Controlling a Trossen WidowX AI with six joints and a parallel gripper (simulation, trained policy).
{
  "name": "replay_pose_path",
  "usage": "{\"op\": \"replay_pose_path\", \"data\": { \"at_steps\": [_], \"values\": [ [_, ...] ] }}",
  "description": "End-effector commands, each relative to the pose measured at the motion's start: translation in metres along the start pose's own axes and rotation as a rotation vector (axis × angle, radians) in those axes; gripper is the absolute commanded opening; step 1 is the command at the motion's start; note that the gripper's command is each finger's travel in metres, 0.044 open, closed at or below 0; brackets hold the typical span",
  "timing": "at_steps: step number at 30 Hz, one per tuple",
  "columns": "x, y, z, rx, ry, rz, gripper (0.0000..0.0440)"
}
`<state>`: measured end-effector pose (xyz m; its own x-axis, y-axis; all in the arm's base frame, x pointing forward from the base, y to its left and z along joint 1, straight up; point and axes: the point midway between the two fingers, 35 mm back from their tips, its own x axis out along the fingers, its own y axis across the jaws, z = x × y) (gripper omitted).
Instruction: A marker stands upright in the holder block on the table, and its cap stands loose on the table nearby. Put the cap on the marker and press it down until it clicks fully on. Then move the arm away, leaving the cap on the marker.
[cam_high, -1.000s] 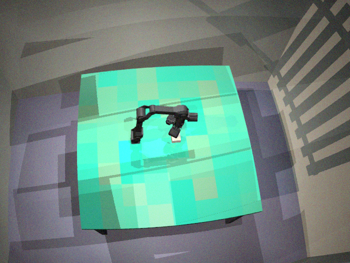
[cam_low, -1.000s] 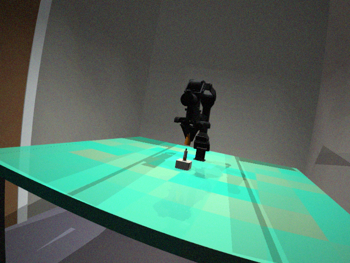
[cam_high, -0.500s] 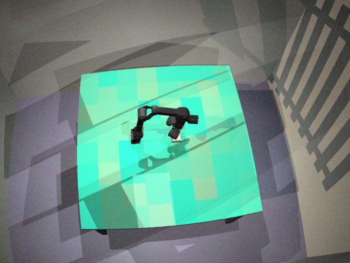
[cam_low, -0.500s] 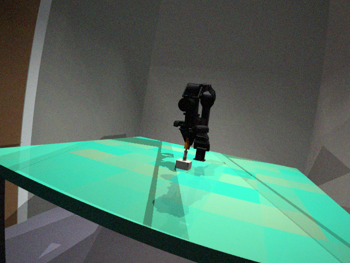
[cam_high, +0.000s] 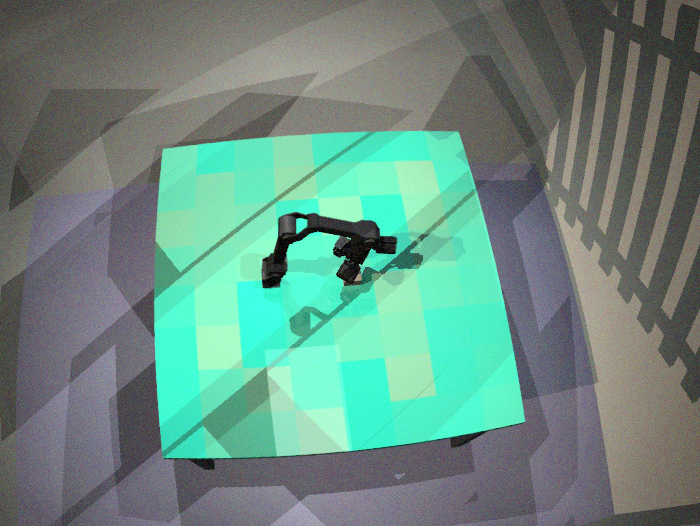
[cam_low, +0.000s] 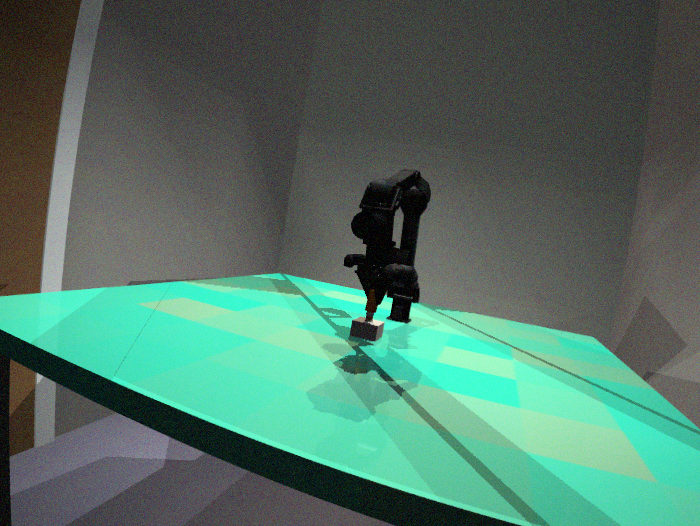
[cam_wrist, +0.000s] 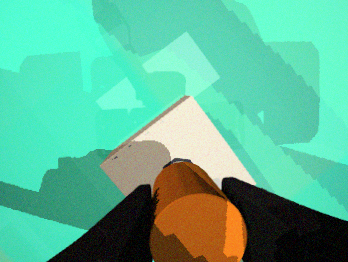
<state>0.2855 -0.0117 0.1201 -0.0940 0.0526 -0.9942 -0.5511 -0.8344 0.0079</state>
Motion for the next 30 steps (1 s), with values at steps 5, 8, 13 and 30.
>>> {"op": "replay_pose_path", "data": {
  "at_steps": [5,8,13,30],
  "values": [
    [0.021,0.002,0.004,-0.017,-0.033,0.01,0.0055],
    [0.024,0.003,0.009,-0.023,-0.048,0.008,0.0066],
    [0.026,0.004,0.013,-0.024,-0.064,0.012,0.0093],
    [0.024,0.007,0.025,-0.028,-0.094,-0.003,0.0268]
  ]
}}
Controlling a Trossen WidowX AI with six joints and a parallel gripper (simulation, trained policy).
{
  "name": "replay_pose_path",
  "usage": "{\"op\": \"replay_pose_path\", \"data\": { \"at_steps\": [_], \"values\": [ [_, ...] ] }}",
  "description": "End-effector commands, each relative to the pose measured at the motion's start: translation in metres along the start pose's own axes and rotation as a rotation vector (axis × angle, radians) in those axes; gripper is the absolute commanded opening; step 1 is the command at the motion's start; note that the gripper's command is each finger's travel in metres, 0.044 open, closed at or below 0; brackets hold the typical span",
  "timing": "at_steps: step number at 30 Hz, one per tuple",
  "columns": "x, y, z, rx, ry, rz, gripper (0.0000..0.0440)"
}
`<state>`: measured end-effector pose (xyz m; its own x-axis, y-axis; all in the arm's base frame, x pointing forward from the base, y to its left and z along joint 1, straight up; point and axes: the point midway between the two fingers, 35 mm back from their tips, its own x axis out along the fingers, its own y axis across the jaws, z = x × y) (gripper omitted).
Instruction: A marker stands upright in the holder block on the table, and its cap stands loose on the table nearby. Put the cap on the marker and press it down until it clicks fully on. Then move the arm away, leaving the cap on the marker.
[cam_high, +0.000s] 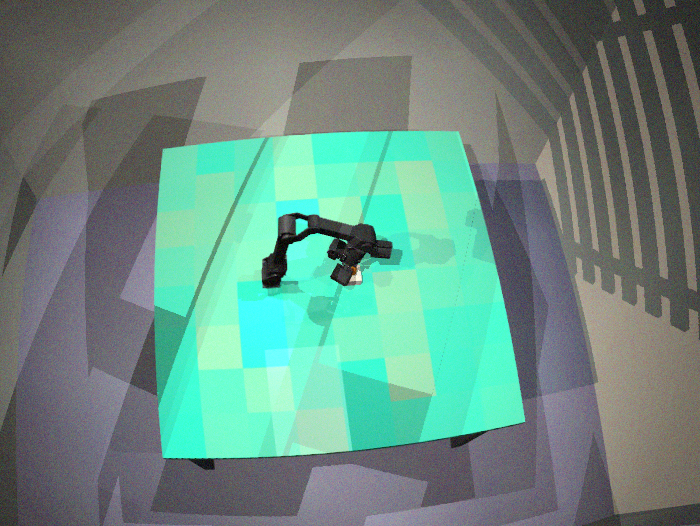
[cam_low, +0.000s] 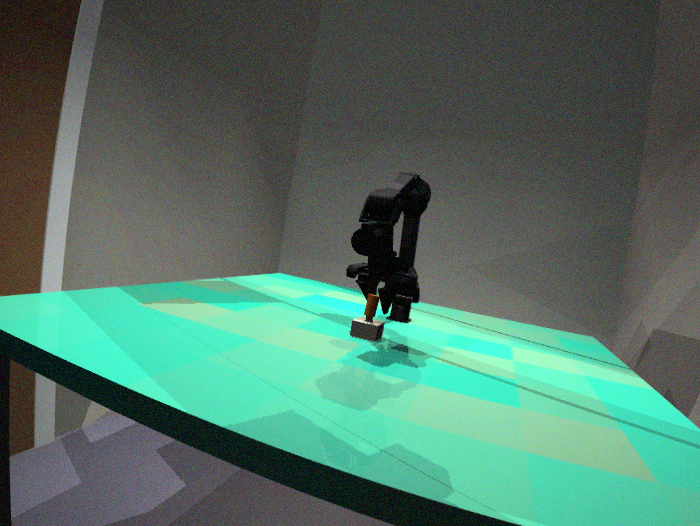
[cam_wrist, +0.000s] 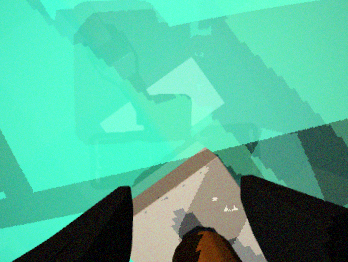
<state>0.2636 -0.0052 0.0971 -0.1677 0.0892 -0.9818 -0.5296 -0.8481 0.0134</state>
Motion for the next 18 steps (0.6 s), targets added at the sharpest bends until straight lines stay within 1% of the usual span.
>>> {"op": "replay_pose_path", "data": {
  "at_steps": [1,6,7,13,18],
  "values": [
    [-0.001,0.001,0.007,-0.006,-0.011,-0.015,0.0294],
    [-0.001,0.001,0.011,-0.013,0.0,-0.035,0.0422],
    [-0.001,0.001,0.011,-0.014,0.006,-0.041,0.044],
    [-0.012,-0.004,0.009,-0.015,0.058,-0.089,0.044],
    [-0.028,-0.009,0.006,-0.018,0.107,-0.132,0.044]
  ]
}}
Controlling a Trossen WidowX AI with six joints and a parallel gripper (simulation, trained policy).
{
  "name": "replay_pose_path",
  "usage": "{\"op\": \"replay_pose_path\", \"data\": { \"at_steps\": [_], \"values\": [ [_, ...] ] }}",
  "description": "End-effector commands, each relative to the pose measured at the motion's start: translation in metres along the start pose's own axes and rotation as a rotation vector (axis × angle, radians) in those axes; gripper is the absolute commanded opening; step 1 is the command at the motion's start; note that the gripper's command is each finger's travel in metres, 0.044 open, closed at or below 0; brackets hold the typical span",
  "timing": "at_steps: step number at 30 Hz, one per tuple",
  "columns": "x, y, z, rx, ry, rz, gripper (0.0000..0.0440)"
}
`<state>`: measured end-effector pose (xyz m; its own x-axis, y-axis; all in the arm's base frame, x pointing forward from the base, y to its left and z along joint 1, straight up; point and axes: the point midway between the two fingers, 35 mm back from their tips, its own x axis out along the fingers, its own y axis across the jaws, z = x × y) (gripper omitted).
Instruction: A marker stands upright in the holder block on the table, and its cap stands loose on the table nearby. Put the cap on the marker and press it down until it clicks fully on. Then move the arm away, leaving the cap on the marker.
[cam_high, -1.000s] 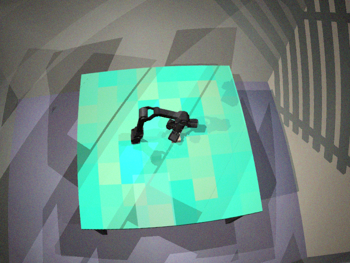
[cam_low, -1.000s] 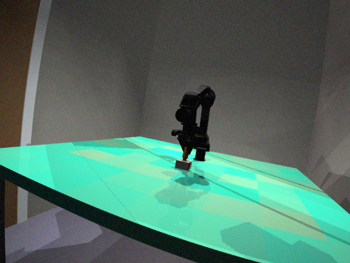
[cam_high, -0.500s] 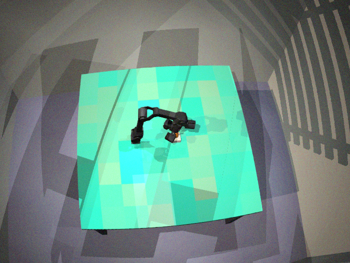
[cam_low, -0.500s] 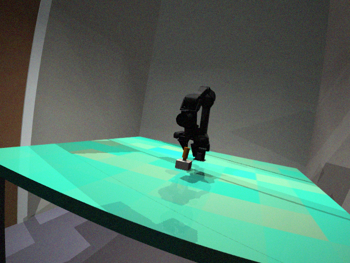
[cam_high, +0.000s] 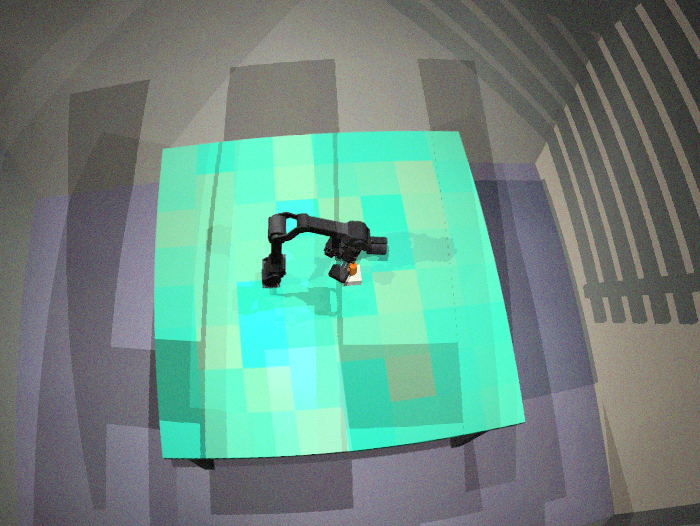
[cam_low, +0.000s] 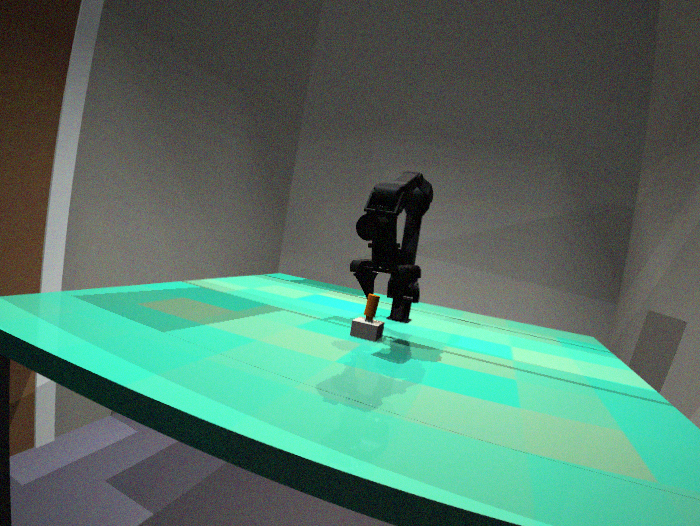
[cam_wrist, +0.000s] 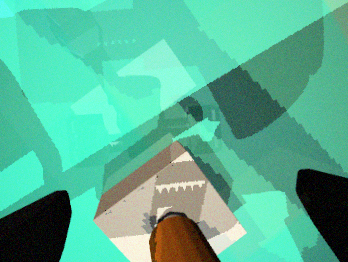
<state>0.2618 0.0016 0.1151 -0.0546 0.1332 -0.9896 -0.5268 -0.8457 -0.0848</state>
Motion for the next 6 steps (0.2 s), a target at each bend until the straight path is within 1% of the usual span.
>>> {"op": "replay_pose_path", "data": {
  "at_steps": [1,6],
  "values": [
    [-0.016,-0.006,-0.004,-0.004,0.044,-0.043,0.044],
    [-0.033,-0.01,-0.006,-0.017,0.084,-0.077,0.044]
  ]
}}
